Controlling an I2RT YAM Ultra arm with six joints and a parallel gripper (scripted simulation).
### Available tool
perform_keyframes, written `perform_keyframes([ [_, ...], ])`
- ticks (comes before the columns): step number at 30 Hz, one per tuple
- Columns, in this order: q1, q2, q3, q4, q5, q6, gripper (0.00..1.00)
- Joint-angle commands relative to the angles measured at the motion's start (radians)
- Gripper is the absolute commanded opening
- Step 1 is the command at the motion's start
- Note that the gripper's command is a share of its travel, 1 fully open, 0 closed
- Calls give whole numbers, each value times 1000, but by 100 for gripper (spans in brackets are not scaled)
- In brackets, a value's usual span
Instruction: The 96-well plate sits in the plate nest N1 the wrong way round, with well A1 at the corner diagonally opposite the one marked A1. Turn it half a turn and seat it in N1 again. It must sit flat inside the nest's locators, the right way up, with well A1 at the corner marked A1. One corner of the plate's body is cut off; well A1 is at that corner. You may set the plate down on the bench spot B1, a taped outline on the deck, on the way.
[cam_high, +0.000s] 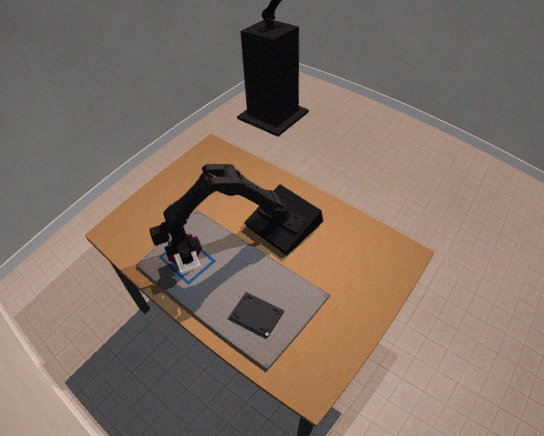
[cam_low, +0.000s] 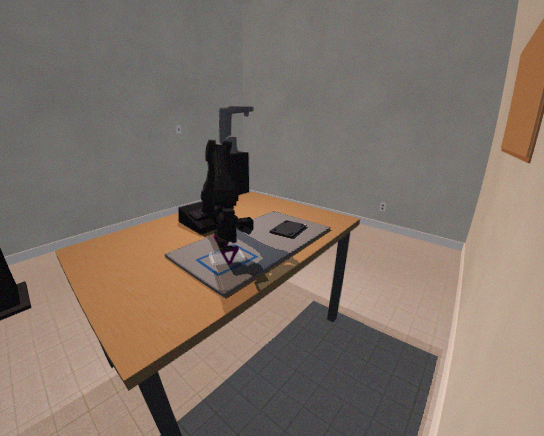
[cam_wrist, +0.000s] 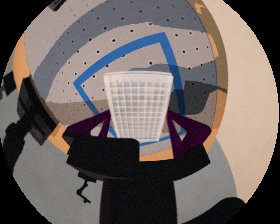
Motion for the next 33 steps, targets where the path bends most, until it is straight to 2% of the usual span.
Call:
perform_keyframes([
  [1, 2, -9, 5, 2, -1, 2, 100],
  [7, 2, -9, 5, 2, -1, 2, 100],
  [8, 8, -32, 31, -19, -4, 4, 100],
  [15, -13, -67, 51, -75, -7, -9, 100],
  [22, -17, -85, 78, -120, -9, -13, 100],
  [33, -27, -113, 157, -229, -12, -23, 100],
])
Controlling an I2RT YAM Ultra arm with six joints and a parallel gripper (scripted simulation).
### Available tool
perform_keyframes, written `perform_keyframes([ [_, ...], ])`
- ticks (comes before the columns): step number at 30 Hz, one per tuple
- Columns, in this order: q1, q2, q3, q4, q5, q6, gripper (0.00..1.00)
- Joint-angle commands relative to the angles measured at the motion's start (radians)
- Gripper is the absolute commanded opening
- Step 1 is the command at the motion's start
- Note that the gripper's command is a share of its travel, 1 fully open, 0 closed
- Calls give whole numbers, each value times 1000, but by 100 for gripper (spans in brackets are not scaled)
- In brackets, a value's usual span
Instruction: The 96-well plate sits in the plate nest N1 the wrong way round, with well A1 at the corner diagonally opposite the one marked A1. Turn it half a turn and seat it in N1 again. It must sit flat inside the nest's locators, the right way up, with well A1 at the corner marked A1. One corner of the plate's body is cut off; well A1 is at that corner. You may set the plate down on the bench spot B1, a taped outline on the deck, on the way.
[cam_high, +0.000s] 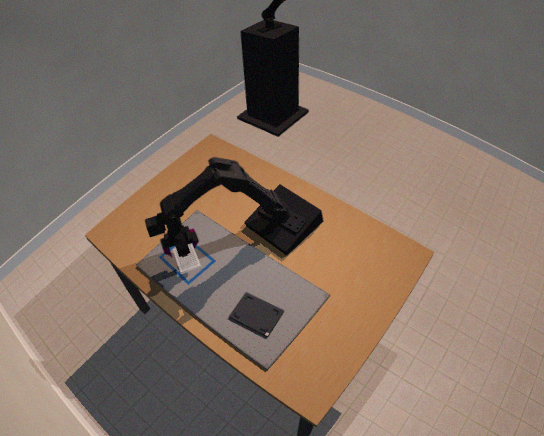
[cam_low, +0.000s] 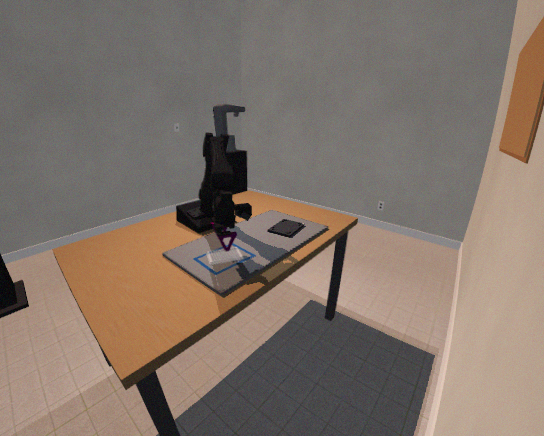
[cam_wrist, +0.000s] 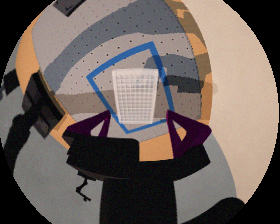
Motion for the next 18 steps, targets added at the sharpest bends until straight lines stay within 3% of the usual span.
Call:
perform_keyframes([
  [1, -18, -45, 52, -71, -12, -10, 100],
  [8, -22, -56, 87, -117, -13, -14, 100],
  [18, -21, -58, 82, -115, -12, -12, 100],
])
